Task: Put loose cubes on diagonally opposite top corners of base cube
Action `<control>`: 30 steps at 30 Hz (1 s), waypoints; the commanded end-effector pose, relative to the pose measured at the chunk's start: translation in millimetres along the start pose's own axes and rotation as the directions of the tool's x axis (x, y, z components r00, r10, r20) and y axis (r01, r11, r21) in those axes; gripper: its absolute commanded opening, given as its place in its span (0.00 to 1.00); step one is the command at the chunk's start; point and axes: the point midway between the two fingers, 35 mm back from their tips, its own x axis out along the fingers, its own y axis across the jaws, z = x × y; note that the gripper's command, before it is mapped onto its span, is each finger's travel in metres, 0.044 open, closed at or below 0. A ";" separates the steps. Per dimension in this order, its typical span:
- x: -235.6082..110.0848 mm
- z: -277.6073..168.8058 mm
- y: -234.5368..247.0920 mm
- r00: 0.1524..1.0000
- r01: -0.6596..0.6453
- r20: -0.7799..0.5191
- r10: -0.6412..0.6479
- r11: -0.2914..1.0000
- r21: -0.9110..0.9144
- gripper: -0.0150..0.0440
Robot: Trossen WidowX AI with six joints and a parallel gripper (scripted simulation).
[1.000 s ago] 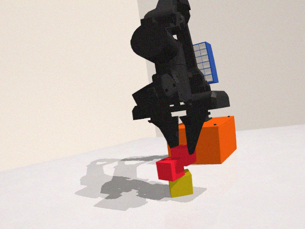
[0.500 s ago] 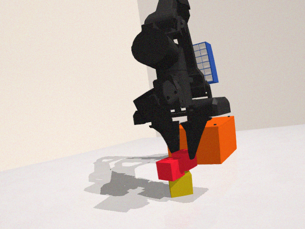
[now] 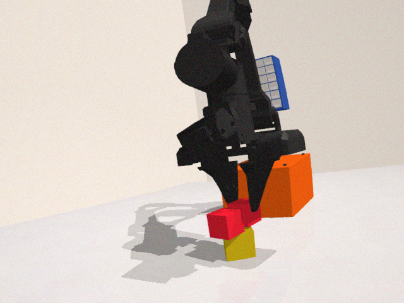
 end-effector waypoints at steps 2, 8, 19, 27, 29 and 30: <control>0.6 0.3 -0.7 1.000 0.005 0.002 -0.005 1.000 0.001 0.48; 0.6 0.3 -0.7 1.000 0.005 0.002 -0.005 1.000 0.001 0.60; -13.0 0.0 0.1 1.000 0.000 0.000 0.000 1.000 0.000 0.60; -21.0 0.0 0.2 1.000 0.000 0.000 0.000 1.000 0.000 0.60; -23.0 0.1 0.2 1.000 0.000 0.000 0.000 1.000 0.000 0.60; -24.0 0.1 0.2 1.000 0.000 0.000 0.000 1.000 0.000 0.60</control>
